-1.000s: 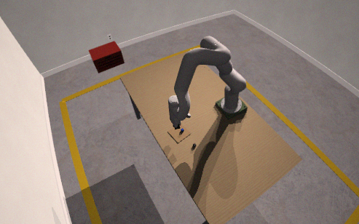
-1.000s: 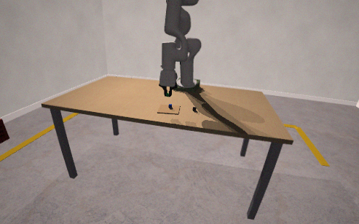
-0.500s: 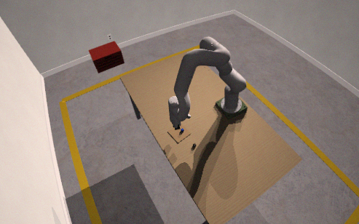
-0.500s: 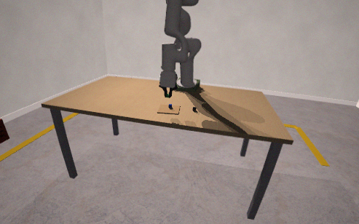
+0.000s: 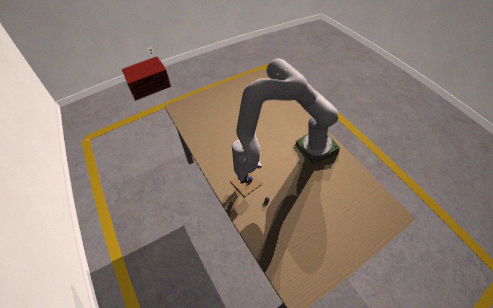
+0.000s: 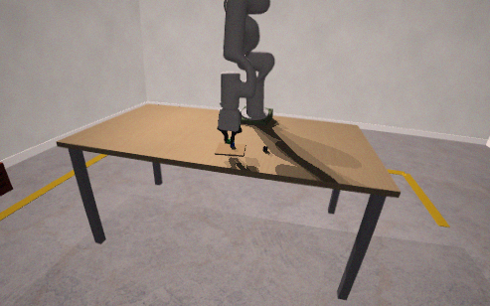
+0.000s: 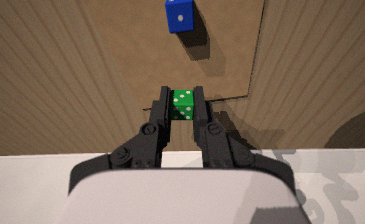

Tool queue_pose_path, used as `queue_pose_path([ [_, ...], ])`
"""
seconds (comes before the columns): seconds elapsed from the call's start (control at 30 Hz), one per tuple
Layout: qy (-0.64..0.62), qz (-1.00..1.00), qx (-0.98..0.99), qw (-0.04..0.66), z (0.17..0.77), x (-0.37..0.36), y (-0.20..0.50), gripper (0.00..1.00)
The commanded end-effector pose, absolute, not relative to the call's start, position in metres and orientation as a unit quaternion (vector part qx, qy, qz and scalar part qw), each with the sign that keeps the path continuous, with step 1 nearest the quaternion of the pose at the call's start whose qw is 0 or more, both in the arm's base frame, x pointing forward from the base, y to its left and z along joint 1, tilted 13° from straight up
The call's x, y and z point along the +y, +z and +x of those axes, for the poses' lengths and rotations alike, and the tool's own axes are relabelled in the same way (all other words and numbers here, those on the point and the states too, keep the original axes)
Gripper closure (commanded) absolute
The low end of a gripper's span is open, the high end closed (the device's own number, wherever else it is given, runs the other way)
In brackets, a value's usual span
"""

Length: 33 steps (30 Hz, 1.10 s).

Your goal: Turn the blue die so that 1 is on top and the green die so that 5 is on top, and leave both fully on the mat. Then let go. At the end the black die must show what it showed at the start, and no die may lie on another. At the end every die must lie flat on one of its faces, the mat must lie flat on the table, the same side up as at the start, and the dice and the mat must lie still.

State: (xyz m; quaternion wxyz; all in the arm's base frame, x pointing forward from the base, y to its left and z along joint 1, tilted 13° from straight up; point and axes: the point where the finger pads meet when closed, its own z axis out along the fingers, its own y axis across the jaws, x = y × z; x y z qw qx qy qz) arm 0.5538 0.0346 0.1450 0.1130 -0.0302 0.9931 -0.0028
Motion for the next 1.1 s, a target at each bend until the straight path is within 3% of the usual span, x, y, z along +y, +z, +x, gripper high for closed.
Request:
queue_pose_path([
  [0.0,-0.003,-0.03,0.993,0.114,0.559,0.035,0.131,0.85],
  [1.07,-0.003,-0.03,0.993,0.114,0.563,0.035,0.112,0.85],
])
